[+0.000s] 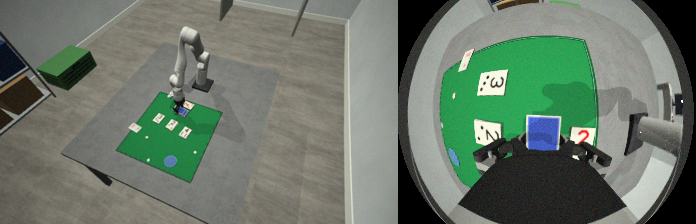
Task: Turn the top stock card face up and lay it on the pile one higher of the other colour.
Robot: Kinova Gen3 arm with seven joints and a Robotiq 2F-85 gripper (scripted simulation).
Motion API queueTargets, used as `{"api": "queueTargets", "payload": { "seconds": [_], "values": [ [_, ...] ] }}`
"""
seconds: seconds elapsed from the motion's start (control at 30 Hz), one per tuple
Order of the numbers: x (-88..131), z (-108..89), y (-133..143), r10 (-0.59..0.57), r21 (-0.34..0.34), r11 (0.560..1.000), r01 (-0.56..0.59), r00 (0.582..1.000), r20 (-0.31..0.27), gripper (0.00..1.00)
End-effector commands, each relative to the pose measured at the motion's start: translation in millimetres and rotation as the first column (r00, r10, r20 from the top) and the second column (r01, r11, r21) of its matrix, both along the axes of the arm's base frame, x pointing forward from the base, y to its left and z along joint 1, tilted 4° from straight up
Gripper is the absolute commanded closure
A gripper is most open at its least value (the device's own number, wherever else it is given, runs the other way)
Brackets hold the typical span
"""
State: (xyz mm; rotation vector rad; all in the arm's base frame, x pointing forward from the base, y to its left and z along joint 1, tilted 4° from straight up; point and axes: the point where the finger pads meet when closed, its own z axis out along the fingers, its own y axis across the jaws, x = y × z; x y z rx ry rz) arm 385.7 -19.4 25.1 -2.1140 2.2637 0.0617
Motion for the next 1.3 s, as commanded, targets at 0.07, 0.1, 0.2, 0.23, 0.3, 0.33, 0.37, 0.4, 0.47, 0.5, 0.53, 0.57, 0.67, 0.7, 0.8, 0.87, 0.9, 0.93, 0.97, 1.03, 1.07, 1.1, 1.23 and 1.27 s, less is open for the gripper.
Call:
{"api": "queueTargets", "payload": {
  "seconds": [0.07, 0.1, 0.2, 0.23, 0.3, 0.33, 0.37, 0.4, 0.47, 0.5, 0.53, 0.57, 0.67, 0.7, 0.8, 0.87, 0.9, 0.93, 0.97, 1.03, 1.07, 1.1, 1.23, 1.27],
  "values": [
    [-0.7, -1.1, 2.1, -0.004, 0.001, 1.0, 0.004, 1.0, 0.001, 0.28],
    [-0.8, -1.4, 2.1, -0.004, 0.001, 1.0, 0.004, 1.0, 0.001, 0.28],
    [-1.6, -3.7, 2.2, -0.004, 0.001, 1.0, 0.004, 1.0, -0.001, 0.28],
    [-1.6, -4.6, 2.3, -0.004, 0.001, 1.0, 0.004, 1.0, -0.001, 0.28],
    [-1.5, -6.1, 2.4, -0.004, 0.001, 1.0, 0.004, 1.0, -0.001, 0.28],
    [-1.5, -6.6, 2.4, -0.004, 0.001, 1.0, 0.004, 1.0, -0.001, 0.28],
    [-1.4, -7.0, 2.5, -0.004, 0.001, 1.0, 0.004, 1.0, -0.001, 0.28],
    [-1.3, -7.1, 2.5, -0.004, 0.001, 1.0, 0.004, 1.0, -0.001, 0.28],
    [-1.0, -6.8, 2.5, -0.004, 0.001, 1.0, 0.004, 1.0, 0.0, 0.28],
    [-0.8, -6.6, 2.5, -0.004, 0.001, 1.0, 0.004, 1.0, 0.001, 0.28],
    [-0.8, -6.6, 2.5, -0.004, 0.001, 1.0, 0.004, 1.0, 0.001, 0.28],
    [-0.8, -6.6, 2.5, -0.004, 0.001, 1.0, 0.004, 1.0, 0.001, 0.28],
    [-0.8, -6.3, 2.5, -0.004, 0.001, 1.0, 0.004, 1.0, 0.001, 0.28],
    [-0.8, -6.3, 2.5, -0.004, 0.001, 1.0, 0.004, 1.0, 0.001, 0.28],
    [-0.8, -6.3, 2.5, -0.004, 0.001, 1.0, 0.004, 1.0, 0.001, 0.28],
    [-0.8, -6.3, 2.5, -0.004, 0.001, 1.0, 0.004, 1.0, 0.001, 0.28],
    [-0.8, -6.3, 2.5, -0.004, 0.001, 1.0, 0.004, 1.0, 0.001, 0.28],
    [-0.8, -6.3, 2.5, -0.004, 0.001, 1.0, 0.004, 1.0, 0.001, 0.28],
    [-0.8, -6.3, 2.5, -0.004, 0.001, 1.0, 0.004, 1.0, 0.001, 0.28],
    [-0.8, -6.3, 2.5, -0.004, 0.001, 1.0, 0.004, 1.0, 0.001, 0.15],
    [-0.8, -6.3, 2.5, -0.004, 0.001, 1.0, 0.004, 1.0, 0.001, 0.15],
    [-0.8, -6.3, 2.5, -0.004, 0.001, 1.0, 0.004, 1.0, 0.001, 0.15],
    [-0.8, -6.3, 2.5, -0.004, 0.001, 1.0, 0.004, 1.0, 0.001, 0.15],
    [-0.8, -6.3, 2.5, -0.004, 0.001, 1.0, 0.004, 1.0, 0.001, 0.15]
  ]
}}
